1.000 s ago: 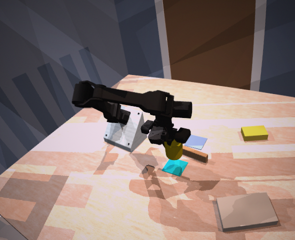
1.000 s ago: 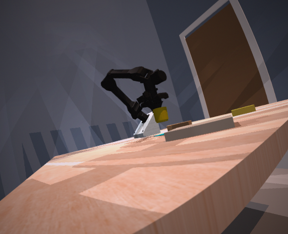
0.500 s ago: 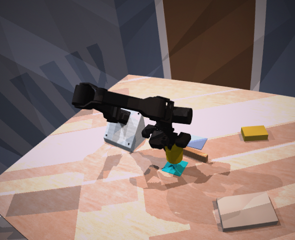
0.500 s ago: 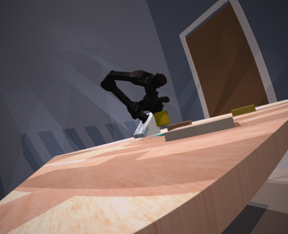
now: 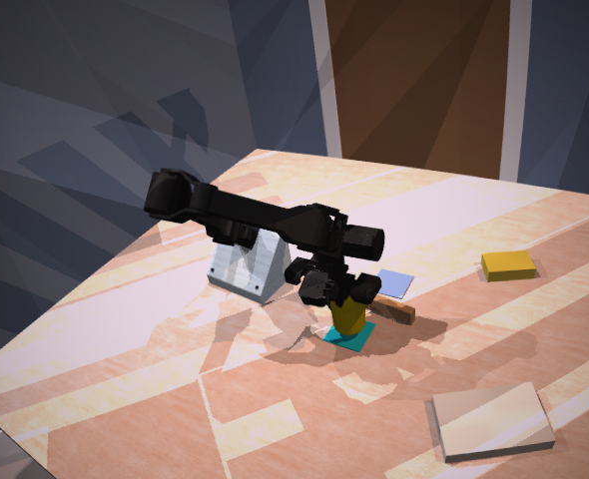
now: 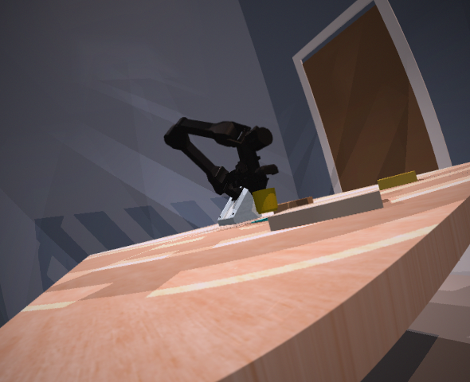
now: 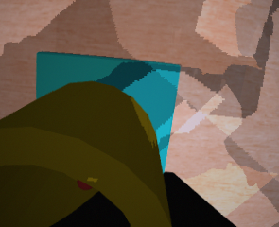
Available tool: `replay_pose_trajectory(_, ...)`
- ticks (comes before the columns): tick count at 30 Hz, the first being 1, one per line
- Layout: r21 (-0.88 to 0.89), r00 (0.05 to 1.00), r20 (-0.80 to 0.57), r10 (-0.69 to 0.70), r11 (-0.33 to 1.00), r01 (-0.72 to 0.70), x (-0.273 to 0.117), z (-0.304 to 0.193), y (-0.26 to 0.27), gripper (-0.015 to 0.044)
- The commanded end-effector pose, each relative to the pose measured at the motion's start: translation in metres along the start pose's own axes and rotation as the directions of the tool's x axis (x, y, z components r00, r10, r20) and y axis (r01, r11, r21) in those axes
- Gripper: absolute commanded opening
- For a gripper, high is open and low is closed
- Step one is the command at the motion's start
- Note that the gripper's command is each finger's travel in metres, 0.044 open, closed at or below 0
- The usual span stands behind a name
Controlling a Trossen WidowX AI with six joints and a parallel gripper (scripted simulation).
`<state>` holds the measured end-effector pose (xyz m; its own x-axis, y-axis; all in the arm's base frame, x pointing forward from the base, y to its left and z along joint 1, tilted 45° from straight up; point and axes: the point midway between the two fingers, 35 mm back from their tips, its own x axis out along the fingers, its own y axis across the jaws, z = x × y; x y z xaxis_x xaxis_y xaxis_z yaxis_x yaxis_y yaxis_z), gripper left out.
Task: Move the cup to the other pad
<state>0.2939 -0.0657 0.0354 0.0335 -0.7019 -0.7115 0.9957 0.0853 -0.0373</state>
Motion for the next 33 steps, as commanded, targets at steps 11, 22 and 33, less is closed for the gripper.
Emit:
replay_pose_trajectory(11,0.0,1.0,0.002,-0.001,1.0,0.001,0.0124,0.001,-0.0011,0.0)
replay_pose_trajectory(22,0.0,1.0,0.002,-0.001,1.0,0.001,0.0124,0.001,-0.0011,0.0026)
replay_pose_trajectory(33,0.0,1.0,0.002,-0.001,1.0,0.001,0.0117,0.0009,-0.001,0.0147)
